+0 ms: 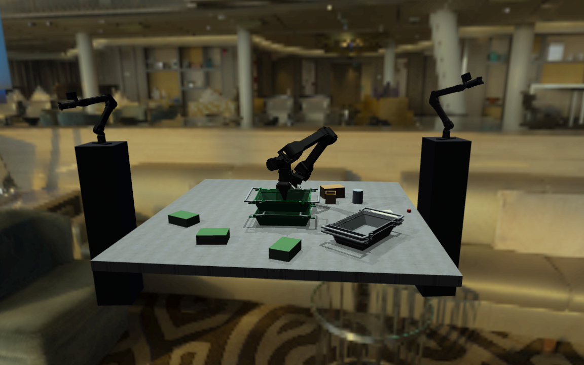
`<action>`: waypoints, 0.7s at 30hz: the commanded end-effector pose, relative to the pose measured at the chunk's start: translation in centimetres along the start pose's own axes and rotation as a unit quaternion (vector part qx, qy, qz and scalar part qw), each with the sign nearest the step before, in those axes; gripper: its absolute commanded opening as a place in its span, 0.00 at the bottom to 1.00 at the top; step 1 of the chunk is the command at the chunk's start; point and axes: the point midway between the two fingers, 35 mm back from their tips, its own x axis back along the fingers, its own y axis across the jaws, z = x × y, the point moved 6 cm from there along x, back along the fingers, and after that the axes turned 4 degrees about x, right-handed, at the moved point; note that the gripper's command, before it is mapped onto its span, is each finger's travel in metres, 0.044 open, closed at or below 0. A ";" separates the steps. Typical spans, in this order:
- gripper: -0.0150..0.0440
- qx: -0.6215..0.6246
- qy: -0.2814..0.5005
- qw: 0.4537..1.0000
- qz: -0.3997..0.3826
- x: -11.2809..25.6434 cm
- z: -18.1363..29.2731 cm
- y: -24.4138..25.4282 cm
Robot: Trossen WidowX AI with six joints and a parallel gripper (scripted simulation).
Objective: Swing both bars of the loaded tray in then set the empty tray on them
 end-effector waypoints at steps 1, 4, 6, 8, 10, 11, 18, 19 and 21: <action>0.25 0.000 0.000 1.000 -0.011 -0.5 -0.2 0.1; 0.25 0.000 0.000 1.000 -0.011 -0.5 -0.2 0.1; 0.25 0.000 0.000 1.000 -0.011 -0.5 -0.2 0.1; 0.25 0.000 0.000 1.000 -0.011 -0.5 -0.2 0.1; 0.25 0.000 0.000 1.000 -0.011 -0.5 -0.2 0.1; 0.25 0.000 0.000 1.000 -0.011 -0.5 -0.2 0.1; 0.25 0.000 0.000 1.000 -0.011 -0.5 -0.2 0.1; 0.25 0.000 0.000 1.000 -0.011 -0.5 -0.2 0.1; 0.25 0.000 0.000 1.000 -0.011 -0.5 -0.2 0.1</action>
